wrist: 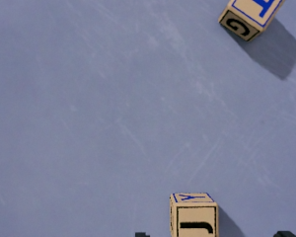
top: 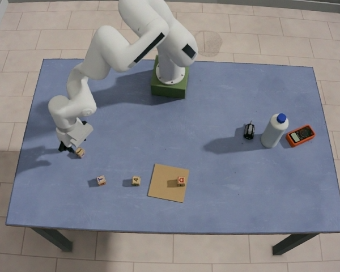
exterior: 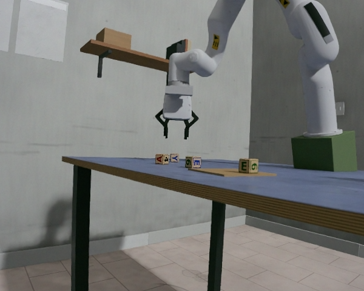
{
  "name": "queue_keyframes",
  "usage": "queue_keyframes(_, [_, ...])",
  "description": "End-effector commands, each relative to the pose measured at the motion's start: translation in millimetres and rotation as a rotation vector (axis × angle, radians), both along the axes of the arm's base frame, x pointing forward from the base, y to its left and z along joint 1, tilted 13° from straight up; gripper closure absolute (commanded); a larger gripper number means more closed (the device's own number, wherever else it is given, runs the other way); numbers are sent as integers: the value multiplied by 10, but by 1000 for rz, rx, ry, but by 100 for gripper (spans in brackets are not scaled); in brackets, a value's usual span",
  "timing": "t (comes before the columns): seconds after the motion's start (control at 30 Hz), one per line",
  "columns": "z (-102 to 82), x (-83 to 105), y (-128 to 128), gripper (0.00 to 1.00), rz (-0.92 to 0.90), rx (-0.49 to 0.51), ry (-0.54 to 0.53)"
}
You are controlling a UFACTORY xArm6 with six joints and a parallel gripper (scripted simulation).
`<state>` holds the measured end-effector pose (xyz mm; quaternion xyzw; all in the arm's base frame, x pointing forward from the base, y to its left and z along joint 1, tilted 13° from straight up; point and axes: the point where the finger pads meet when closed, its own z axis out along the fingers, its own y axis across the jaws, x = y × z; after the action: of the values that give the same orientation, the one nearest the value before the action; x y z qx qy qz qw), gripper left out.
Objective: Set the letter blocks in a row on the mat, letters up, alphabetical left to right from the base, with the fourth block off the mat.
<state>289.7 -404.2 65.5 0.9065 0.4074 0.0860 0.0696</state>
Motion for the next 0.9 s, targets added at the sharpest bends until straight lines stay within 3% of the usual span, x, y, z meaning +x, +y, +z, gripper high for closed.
queue_keyframes(0.0, [-34,19,-18,31,0,-4,-2])
queue_keyframes(0.87, [-341,93,-46,31,0,-4,-2])
